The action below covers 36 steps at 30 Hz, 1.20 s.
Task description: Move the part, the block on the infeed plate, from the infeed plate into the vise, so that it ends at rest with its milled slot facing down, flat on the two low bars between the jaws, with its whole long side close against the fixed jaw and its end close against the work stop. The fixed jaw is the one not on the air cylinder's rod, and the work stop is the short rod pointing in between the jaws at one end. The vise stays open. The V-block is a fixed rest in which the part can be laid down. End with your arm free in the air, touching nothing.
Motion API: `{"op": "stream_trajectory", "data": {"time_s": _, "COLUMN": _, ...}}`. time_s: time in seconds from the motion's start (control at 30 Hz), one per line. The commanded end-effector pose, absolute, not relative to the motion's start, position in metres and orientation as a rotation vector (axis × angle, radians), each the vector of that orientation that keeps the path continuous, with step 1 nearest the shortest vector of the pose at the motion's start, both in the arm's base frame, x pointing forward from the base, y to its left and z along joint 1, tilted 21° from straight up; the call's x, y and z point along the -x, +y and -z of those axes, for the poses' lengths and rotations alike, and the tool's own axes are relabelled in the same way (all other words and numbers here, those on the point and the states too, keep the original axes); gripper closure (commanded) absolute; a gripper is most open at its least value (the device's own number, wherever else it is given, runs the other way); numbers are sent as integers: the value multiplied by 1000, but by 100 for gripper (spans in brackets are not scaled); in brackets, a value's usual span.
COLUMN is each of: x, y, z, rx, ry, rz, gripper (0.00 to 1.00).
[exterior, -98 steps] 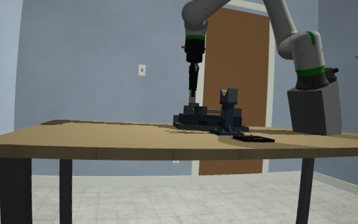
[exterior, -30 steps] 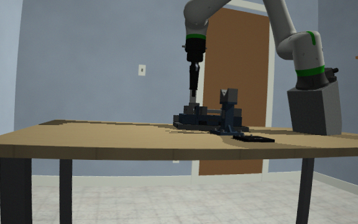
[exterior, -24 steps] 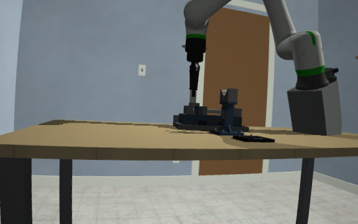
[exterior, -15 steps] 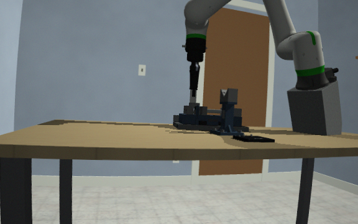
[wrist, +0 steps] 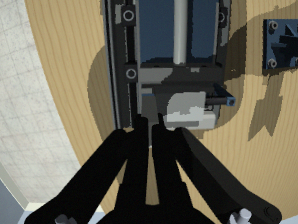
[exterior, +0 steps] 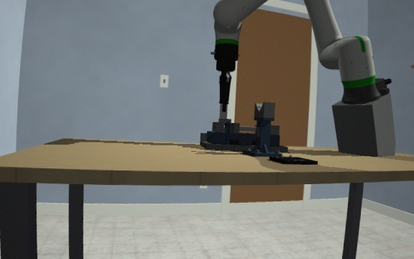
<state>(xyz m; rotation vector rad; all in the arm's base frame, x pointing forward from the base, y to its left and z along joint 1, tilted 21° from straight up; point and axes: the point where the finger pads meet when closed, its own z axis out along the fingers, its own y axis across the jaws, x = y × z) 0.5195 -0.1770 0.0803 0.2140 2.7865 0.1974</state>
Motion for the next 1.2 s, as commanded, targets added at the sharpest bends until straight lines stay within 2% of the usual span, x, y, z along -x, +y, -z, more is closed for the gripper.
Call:
{"op": "stream_trajectory", "data": {"time_s": 0.0, "x": -520, "y": -176, "z": -81, "rx": -214, "ry": 2786, "rz": -197, "gripper": 100}}
{"op": "stream_trajectory", "data": {"time_s": 1.17, "x": -520, "y": -172, "z": -81, "rx": -214, "ry": 2786, "rz": -197, "gripper": 100}}
